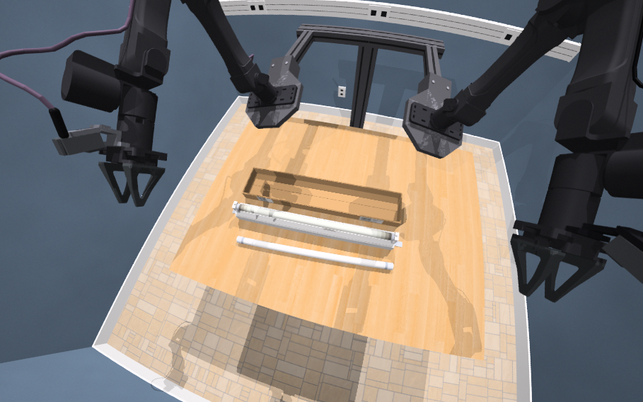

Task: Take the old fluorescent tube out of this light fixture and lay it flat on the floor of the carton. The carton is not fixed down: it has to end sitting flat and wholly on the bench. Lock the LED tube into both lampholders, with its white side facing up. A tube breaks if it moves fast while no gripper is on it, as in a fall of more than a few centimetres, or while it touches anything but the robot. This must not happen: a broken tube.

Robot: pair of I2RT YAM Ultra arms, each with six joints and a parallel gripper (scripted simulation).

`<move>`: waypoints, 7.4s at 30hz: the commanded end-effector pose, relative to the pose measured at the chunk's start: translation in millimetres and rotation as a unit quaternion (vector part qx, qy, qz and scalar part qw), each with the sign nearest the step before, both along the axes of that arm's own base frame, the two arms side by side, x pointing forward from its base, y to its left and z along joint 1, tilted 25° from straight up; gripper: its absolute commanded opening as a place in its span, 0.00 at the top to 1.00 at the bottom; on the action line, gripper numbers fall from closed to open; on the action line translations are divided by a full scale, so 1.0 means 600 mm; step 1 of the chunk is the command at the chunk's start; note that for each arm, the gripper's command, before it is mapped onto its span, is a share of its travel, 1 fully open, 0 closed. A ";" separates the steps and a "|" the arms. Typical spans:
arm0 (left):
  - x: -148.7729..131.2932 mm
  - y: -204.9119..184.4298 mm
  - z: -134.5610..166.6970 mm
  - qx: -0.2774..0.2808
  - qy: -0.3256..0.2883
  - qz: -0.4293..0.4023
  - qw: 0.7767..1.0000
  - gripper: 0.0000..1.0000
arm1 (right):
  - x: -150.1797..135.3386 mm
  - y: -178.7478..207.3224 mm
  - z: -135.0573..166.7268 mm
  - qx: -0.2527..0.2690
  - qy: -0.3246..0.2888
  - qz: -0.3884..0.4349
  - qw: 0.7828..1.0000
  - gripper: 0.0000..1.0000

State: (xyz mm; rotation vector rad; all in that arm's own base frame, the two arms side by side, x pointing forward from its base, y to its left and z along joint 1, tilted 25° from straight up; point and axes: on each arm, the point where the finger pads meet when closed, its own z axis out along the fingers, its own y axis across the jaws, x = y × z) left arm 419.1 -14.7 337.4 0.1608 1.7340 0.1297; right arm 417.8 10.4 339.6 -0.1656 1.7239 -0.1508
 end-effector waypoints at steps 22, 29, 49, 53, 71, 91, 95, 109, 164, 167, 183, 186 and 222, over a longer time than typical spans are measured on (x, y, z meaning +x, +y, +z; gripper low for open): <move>0.059 -0.121 -0.412 0.392 0.234 -0.133 0.880 0.51 | 0.065 0.078 -0.399 -0.403 0.230 0.123 0.877 0.51; 0.025 -0.144 -0.528 0.488 0.286 -0.195 0.801 0.51 | 0.037 0.092 -0.511 -0.496 0.285 0.185 0.799 0.51; -0.105 -0.152 -0.737 0.605 0.383 -0.324 0.619 0.51 | -0.077 0.101 -0.710 -0.601 0.379 0.318 0.628 0.51; -0.093 -0.158 -0.726 0.601 0.376 -0.320 0.628 0.51 | -0.075 0.102 -0.708 -0.598 0.381 0.319 0.629 0.51; -0.044 -0.147 -0.743 0.603 0.356 -0.304 0.646 0.51 | -0.026 0.092 -0.727 -0.602 0.363 0.306 0.643 0.51; -0.023 -0.152 -0.780 0.607 0.357 -0.316 0.636 0.51 | 0.013 0.095 -0.734 -0.605 0.349 0.300 0.650 0.51; -0.040 -0.138 -0.790 0.602 0.368 -0.314 0.635 0.51 | -0.038 0.078 -0.784 -0.600 0.381 0.321 0.626 0.51; -0.039 -0.140 -0.787 0.604 0.370 -0.318 0.630 0.89 | -0.036 0.079 -0.770 -0.598 0.381 0.319 0.629 0.51; -0.041 -0.127 -0.795 0.572 0.423 -0.336 0.617 0.89 | -0.028 0.076 -0.779 -0.570 0.428 0.340 0.613 0.89; -0.040 -0.123 -0.794 0.566 0.433 -0.339 0.615 0.89 | -0.024 0.070 -0.774 -0.563 0.437 0.340 0.613 0.89; -0.036 -0.132 -0.787 0.541 0.467 -0.363 0.598 0.89 | -0.020 0.075 -0.769 -0.539 0.474 0.362 0.595 0.89; -0.036 -0.127 -0.787 0.533 0.478 -0.366 0.594 0.89 | -0.020 0.071 -0.769 -0.531 0.484 0.366 0.591 0.89; -0.020 -0.134 -0.782 0.487 0.530 -0.400 0.568 0.89 | -0.003 0.076 -0.762 -0.486 0.537 0.396 0.565 0.89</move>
